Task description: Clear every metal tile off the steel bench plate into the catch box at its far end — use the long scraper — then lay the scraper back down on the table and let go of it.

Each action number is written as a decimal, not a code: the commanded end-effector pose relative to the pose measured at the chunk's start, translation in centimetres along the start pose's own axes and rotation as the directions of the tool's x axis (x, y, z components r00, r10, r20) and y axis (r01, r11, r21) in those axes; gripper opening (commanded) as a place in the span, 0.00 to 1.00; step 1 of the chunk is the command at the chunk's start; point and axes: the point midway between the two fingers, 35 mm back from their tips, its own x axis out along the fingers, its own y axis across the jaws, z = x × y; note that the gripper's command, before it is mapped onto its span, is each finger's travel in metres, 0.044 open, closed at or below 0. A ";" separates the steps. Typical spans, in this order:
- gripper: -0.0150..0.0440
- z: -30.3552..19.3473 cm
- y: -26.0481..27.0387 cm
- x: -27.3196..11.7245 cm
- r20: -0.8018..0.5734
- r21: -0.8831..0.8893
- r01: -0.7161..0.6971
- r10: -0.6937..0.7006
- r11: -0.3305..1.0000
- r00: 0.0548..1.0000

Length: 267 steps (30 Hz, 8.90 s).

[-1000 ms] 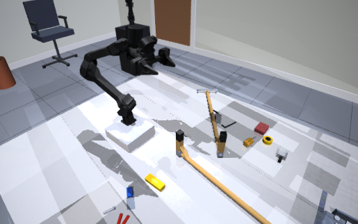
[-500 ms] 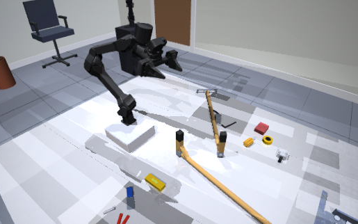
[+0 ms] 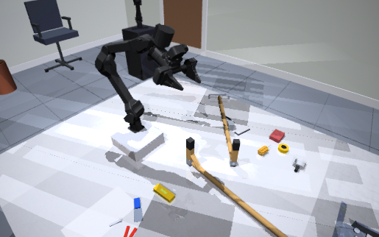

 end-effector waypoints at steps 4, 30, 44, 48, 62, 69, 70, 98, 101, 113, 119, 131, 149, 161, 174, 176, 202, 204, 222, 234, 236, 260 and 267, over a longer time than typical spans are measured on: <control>1.00 -0.1 0.0 2.3 -0.075 -0.023 0.003 -0.005 1.000 0.997; 1.00 -1.0 0.1 9.6 -0.283 -0.086 -0.015 -0.010 0.996 0.959; 1.00 -2.2 0.0 13.7 -0.387 -0.114 -0.039 -0.008 0.993 0.922; 1.00 -2.6 0.0 14.8 -0.416 -0.120 -0.047 -0.007 0.992 0.909; 1.00 -4.7 -0.2 18.8 -0.515 -0.134 -0.078 -0.002 0.988 0.857; 1.00 -6.0 -0.4 20.8 -0.562 -0.137 -0.096 0.002 0.986 0.827; 1.00 -6.2 -0.4 21.1 -0.569 -0.137 -0.098 0.003 0.986 0.823; 1.00 -13.0 -1.4 28.1 -0.737 -0.118 -0.173 0.030 0.978 0.675; 1.00 -13.9 -1.5 28.8 -0.753 -0.114 -0.181 0.034 0.977 0.657; 1.00 -17.7 -2.1 31.2 -0.812 -0.089 -0.213 0.053 0.973 0.581; 1.00 -18.6 -2.2 31.6 -0.823 -0.083 -0.219 0.057 0.972 0.565; 1.00 -16.7 -1.4 29.5 -0.800 -0.084 -0.177 0.040 0.981 0.599; 1.00 -14.3 -0.1 25.4 -0.757 -0.067 -0.111 0.022 0.992 0.653; 1.00 -13.3 0.8 22.5 -0.725 -0.058 -0.074 0.009 0.996 0.689; 1.00 -12.9 1.5 19.3 -0.688 -0.041 -0.036 -0.002 0.998 0.726; 1.00 -12.8 1.6 18.7 -0.682 -0.038 -0.031 -0.004 0.999 0.732; 1.00 -13.8 2.7 12.5 -0.600 0.019 0.034 -0.016 0.999 0.800; 1.00 -13.9 2.7 12.1 -0.593 0.024 0.038 -0.016 0.999 0.805; 1.00 -15.9 2.9 8.3 -0.531 0.080 0.070 -0.017 0.994 0.847; 1.00 -17.7 2.7 6.2 -0.489 0.122 0.085 -0.015 0.989 0.872; 1.00 -18.0 2.7 5.8 -0.482 0.129 0.087 -0.014 0.988 0.876; 1.00 -22.2 3.1 6.9 -0.471 0.141 0.090 -0.013 0.986 0.882; 1.00 -22.5 3.2 7.7 -0.471 0.141 0.090 -0.013 0.986 0.882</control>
